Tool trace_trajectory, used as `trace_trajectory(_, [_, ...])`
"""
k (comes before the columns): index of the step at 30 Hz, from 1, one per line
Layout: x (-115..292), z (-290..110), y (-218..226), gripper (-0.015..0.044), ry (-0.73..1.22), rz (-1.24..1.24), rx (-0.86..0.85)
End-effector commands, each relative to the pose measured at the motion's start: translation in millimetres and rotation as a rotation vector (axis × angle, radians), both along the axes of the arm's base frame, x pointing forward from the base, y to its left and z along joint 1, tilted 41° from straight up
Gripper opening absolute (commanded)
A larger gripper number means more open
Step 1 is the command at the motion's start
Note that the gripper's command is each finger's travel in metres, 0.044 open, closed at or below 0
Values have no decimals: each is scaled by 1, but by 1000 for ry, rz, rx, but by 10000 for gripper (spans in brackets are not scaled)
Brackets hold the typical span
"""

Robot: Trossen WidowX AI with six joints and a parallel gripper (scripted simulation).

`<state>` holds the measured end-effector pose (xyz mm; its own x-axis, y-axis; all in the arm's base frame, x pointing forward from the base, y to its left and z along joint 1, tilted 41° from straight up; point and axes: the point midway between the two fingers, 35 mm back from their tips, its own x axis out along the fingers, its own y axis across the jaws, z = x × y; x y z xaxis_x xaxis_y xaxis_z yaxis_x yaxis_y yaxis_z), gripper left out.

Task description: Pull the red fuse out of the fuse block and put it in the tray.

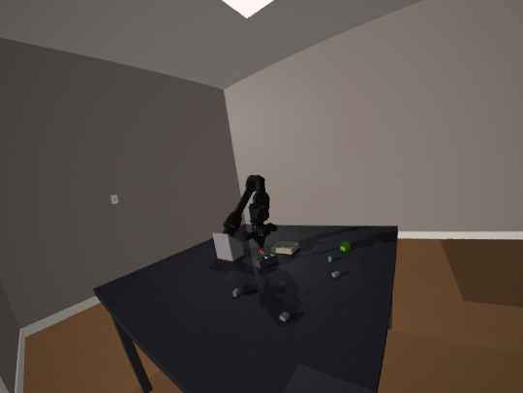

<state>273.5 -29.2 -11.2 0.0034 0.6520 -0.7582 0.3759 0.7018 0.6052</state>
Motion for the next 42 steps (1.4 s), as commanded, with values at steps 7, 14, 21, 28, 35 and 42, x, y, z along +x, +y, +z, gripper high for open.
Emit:
trace_trajectory(7, [16, 32, 32, 0, -5, 2, -24])
trace_trajectory(14, [23, 62, 67, 0, -7, 0, -29])
trace_trajectory(21, [21, 93, 104, 0, -9, 0, -22])
trace_trajectory(28, [12, 125, 142, 0, -9, 3, -3])
trace_trajectory(35, [6, 136, 155, 0, -7, 5, 7])
trace_trajectory(42, [7, 128, 161, 0, -8, 5, 7])
